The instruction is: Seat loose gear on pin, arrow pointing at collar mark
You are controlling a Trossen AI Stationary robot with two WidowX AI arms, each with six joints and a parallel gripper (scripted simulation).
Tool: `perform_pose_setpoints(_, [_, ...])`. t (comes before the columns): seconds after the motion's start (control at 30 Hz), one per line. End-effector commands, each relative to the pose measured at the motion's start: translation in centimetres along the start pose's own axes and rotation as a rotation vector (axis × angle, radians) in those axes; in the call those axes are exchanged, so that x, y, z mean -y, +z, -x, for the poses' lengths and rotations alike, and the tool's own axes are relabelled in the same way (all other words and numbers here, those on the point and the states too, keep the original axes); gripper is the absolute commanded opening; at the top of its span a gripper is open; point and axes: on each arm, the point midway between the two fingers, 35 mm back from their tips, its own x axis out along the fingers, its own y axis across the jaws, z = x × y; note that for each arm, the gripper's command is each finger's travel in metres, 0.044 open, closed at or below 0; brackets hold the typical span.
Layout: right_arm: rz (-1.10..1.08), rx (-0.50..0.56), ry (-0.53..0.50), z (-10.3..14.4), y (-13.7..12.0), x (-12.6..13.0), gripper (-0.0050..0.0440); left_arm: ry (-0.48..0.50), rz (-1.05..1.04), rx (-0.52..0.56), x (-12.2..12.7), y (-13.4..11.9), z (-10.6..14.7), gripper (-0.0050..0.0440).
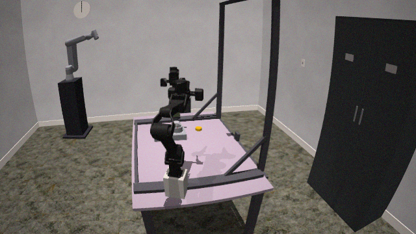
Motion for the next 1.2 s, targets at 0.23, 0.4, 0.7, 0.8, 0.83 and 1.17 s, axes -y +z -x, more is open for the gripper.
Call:
perform_pose_setpoints(0.23, [-0.006,0.024,0.006,0.1,0.9,-0.1,0.0375,0.0,0.0,0.025,0.0,1.0,0.1,0.04])
perform_pose_setpoints(0.4, [0.021,-0.056,-0.004,-1.6,0.4,0.3,0.0375,0.0,0.0,0.025,0.0,1.0,0.1,0.04])
perform_pose_setpoints(0.7, [0.085,-0.302,-0.019,-5.5,-2.7,1.3,0.0375,0.0,0.0,0.025,0.0,1.0,0.1,0.04])
perform_pose_setpoints(0.8, [0.109,-0.404,-0.022,-6.9,-4.2,1.9,0.0375,0.0,0.0,0.025,0.0,1.0,0.1,0.04])
perform_pose_setpoints(0.83, [0.117,-0.438,-0.021,-7.3,-4.7,2.1,0.0375,0.0,0.0,0.025,0.0,1.0,0.1,0.04])
perform_pose_setpoints(1.17, [0.174,-0.75,-0.001,-10.4,-10.0,3.7,0.0375,0.0,0.0,0.025,0.0,1.0,0.1,0.04])
